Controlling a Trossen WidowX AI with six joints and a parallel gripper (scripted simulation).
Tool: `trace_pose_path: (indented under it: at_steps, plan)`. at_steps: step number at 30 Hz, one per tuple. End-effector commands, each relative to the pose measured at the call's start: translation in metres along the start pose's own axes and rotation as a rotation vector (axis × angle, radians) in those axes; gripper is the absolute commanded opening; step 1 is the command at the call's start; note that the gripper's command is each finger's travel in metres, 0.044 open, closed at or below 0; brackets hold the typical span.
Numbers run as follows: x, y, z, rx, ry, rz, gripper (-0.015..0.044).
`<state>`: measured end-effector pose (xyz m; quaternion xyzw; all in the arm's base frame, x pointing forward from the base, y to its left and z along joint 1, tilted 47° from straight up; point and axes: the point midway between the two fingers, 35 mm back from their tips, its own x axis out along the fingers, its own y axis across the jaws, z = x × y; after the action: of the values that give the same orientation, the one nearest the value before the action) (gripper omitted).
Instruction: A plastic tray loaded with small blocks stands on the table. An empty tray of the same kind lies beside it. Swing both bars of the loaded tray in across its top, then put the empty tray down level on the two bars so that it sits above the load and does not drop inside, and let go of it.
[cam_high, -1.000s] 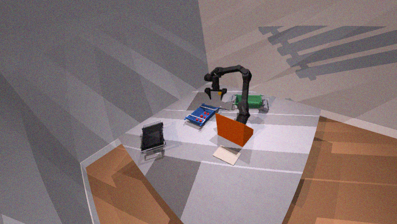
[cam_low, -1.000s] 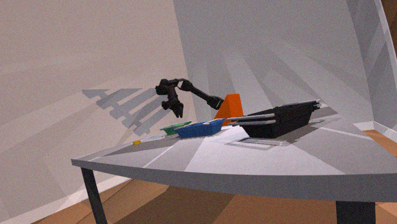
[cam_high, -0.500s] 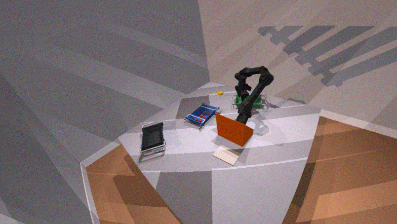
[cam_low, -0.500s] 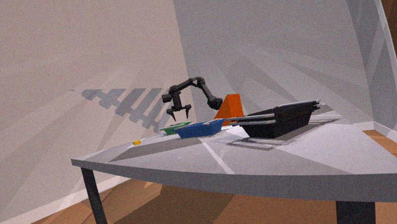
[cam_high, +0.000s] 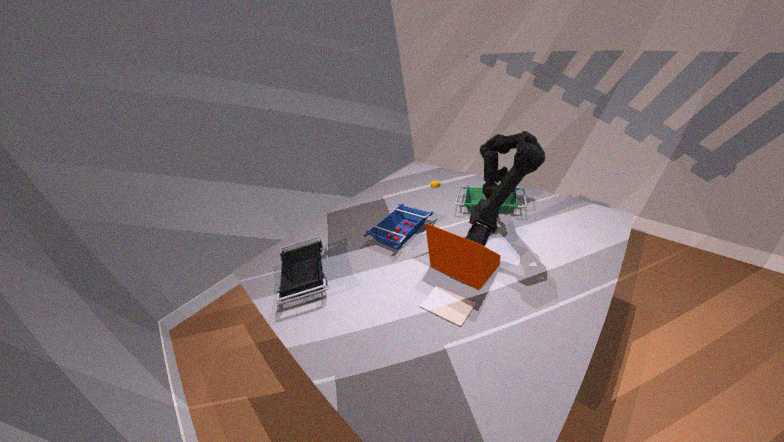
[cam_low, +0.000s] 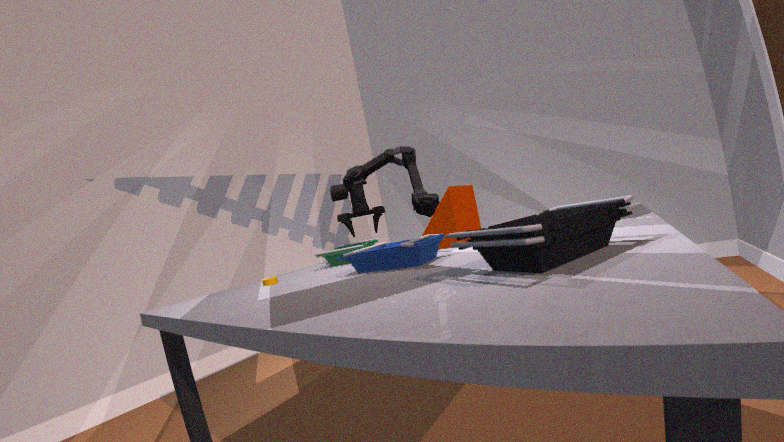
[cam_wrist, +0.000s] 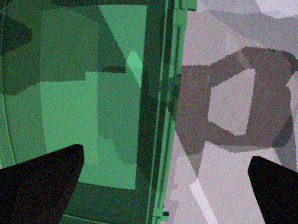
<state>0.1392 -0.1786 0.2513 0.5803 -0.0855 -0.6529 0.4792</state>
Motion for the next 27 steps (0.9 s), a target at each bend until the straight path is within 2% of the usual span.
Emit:
trace_pose_path:
  at_steps: [1,19,25,27]
  plan:
    - [0.011,0.0,-0.002,0.0,0.002,-0.006,0.044]
    - [0.078,-0.002,0.0,-0.003,-0.002,0.0,0.044]
    - [0.08,-0.002,0.001,-0.003,-0.002,0.001,0.044]
    - [0.08,-0.002,0.001,-0.003,-0.002,0.001,0.0411]
